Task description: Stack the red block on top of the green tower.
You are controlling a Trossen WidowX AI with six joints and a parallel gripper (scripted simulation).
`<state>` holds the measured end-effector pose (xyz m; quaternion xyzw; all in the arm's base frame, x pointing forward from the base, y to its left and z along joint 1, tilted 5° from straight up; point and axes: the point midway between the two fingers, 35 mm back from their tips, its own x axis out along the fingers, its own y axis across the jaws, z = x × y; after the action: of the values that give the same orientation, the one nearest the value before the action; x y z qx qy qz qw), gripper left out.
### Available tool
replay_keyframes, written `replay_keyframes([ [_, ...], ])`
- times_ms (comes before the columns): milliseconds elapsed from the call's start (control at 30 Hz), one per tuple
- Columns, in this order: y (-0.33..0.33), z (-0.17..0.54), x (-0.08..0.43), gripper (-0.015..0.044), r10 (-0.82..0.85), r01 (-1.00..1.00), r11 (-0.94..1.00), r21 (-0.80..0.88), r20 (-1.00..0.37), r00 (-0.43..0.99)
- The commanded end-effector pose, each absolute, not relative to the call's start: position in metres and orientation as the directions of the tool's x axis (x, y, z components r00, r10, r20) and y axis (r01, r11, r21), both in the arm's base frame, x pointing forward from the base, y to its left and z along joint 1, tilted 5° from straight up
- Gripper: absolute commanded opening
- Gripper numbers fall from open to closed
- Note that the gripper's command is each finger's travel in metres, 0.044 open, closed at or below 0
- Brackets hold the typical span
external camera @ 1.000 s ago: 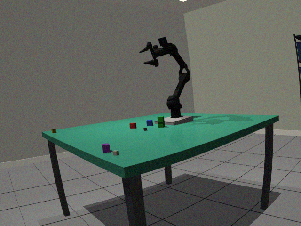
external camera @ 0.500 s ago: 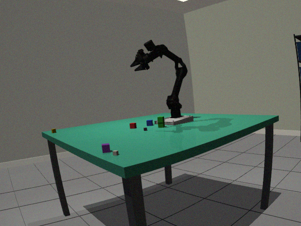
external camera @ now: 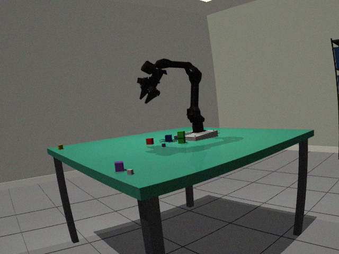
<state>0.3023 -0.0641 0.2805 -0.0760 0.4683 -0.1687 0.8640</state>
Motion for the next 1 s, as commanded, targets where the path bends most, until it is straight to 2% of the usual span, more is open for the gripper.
replay_keyframes([
  [0,-0.062,0.243,0.315,0.044,-0.291,0.016,0.95,-0.313,-0.862,0.414],
  [233,-0.06,0.182,0.327,0.044,-0.142,-0.353,0.908,-0.226,-0.959,0.247],
  [433,-0.058,0.139,0.325,0.044,-0.021,-0.569,0.818,-0.088,-0.992,0.124],
  [767,-0.059,0.135,0.321,0.044,-0.008,-0.588,0.806,-0.072,-0.994,0.111],
  [967,-0.058,0.106,0.324,0.044,-0.008,-0.588,0.806,-0.072,-0.994,0.111],
])
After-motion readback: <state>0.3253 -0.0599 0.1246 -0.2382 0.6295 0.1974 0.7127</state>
